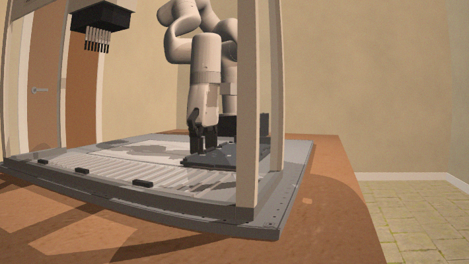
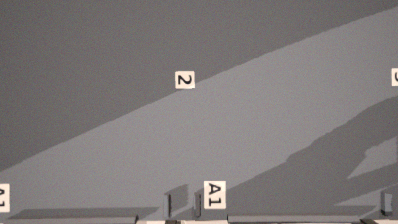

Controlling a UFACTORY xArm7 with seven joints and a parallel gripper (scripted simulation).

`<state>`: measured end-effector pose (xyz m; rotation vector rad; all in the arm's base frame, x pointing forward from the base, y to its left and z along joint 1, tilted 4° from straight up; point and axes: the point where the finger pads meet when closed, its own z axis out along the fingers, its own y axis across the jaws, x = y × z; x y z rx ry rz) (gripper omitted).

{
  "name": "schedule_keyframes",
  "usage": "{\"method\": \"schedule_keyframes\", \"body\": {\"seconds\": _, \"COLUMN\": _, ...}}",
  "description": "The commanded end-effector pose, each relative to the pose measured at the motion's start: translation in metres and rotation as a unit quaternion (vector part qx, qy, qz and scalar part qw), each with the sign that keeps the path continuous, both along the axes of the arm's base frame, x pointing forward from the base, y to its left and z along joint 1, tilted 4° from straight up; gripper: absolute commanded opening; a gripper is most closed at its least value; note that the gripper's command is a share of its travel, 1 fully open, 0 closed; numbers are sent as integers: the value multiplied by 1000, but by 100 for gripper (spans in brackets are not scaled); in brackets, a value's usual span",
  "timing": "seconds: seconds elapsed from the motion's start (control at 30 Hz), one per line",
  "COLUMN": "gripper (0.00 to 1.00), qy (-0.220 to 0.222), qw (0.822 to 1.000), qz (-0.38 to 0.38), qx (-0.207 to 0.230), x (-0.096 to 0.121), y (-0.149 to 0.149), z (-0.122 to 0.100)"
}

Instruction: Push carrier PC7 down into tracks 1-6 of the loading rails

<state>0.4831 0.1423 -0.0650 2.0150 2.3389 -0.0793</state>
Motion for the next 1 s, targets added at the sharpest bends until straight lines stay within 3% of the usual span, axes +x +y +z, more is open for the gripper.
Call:
{"method": "schedule_keyframes", "body": {"seconds": 0.0, "gripper": 100, "qy": -2, "qw": 1000, "qz": 0, "qx": 1, "x": 2, "y": 2, "z": 2}}
{"method": "schedule_keyframes", "body": {"seconds": 0.97, "gripper": 100, "qy": -2, "qw": 1000, "qz": 0, "qx": 1, "x": 3, "y": -7, "z": 2}}
